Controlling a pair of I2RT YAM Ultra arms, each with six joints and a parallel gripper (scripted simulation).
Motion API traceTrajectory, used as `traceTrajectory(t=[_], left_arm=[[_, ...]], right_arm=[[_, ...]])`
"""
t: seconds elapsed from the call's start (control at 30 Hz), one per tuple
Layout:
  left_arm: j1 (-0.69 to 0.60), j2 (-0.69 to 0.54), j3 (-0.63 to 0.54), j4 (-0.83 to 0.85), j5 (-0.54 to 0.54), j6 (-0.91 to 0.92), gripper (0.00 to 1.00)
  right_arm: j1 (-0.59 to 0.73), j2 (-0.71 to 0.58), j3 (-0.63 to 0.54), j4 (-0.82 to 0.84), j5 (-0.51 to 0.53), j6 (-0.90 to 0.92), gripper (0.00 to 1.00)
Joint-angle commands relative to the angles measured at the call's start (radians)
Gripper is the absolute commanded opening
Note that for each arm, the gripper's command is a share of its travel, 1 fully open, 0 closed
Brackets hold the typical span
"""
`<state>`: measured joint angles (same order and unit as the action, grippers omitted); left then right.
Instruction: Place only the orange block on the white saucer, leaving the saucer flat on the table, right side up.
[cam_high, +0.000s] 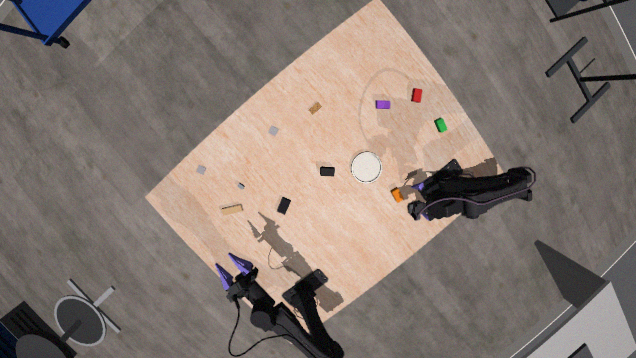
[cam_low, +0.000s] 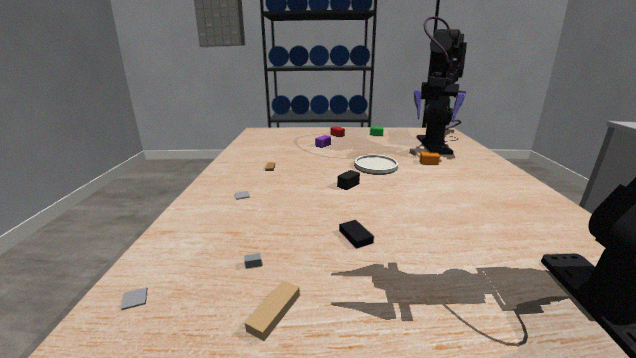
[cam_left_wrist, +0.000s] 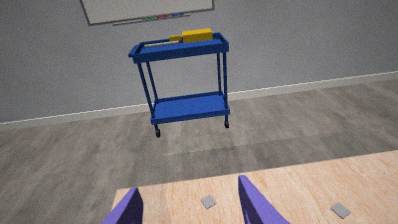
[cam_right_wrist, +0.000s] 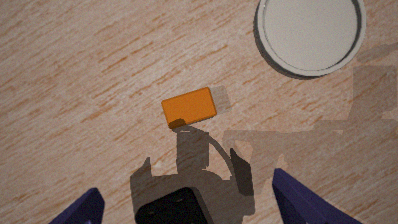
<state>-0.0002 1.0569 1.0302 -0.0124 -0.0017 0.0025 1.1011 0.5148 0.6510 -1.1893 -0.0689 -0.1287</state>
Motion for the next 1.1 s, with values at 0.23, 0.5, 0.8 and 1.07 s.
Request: traceTrajectory(t=[0.23,0.5,0.8,1.07], left_arm=[[0.000,-0.005,0.008,0.006,0.001,-0.001,0.55],[0.000,-0.005,0.008,0.000,-0.001,-0.003,0.55],[-0.093,-0.056,-0.042,-0.041,-0.015,-0.022,0.55],[-0.358,-0.185,-0.163,-0.094,-0.029,-0.044,0.55]], right_arm=[[-0.016,-0.012,0.034,0.000,-0.044,-0.040,1.00],[-0.012,-0.012,0.034,0.001,-0.045,-0.032,0.89],[-0.042,0.085,0.042,0.041,-0.055,0.206,0.55],[-0.029,0.309,0.067,0.090,-0.044,0.603,0.55]])
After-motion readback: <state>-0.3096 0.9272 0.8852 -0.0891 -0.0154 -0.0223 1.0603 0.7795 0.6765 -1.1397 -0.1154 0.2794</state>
